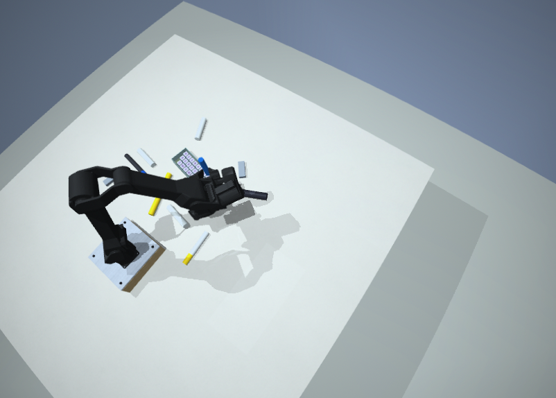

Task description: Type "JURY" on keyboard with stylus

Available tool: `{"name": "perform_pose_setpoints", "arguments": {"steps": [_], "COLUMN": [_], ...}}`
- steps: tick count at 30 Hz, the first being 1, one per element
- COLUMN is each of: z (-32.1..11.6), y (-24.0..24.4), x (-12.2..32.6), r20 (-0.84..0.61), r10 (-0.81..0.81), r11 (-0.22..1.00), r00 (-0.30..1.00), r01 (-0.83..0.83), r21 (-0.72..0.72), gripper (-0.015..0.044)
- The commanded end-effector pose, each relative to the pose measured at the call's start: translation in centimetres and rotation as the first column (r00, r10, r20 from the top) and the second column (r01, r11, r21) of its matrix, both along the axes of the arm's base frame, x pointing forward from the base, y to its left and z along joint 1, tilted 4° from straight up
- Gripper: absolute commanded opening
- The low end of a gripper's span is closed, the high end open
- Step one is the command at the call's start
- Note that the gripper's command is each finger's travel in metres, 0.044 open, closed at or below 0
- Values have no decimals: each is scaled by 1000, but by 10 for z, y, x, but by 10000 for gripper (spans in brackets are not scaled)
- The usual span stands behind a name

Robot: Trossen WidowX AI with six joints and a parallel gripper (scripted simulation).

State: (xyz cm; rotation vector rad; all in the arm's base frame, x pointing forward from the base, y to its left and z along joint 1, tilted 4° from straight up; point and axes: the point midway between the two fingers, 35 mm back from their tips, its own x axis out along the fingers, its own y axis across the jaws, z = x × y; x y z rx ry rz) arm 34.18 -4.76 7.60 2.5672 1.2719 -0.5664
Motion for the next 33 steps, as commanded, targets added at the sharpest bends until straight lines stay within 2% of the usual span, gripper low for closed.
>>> {"name": "perform_pose_setpoints", "arguments": {"steps": [1,9,12,33], "z": [-5,-5,-7,-13], "y": [0,0,0,0], "x": [0,0,0,1], "r20": [-11,-11,-11,-11], "r10": [-2,-2,-2,-2], "r11": [1000,1000,1000,1000], "r00": [1000,1000,1000,1000], "r01": [2,2,2,2], "r21": [4,4,4,4], "gripper": [0,0,79,81]}}
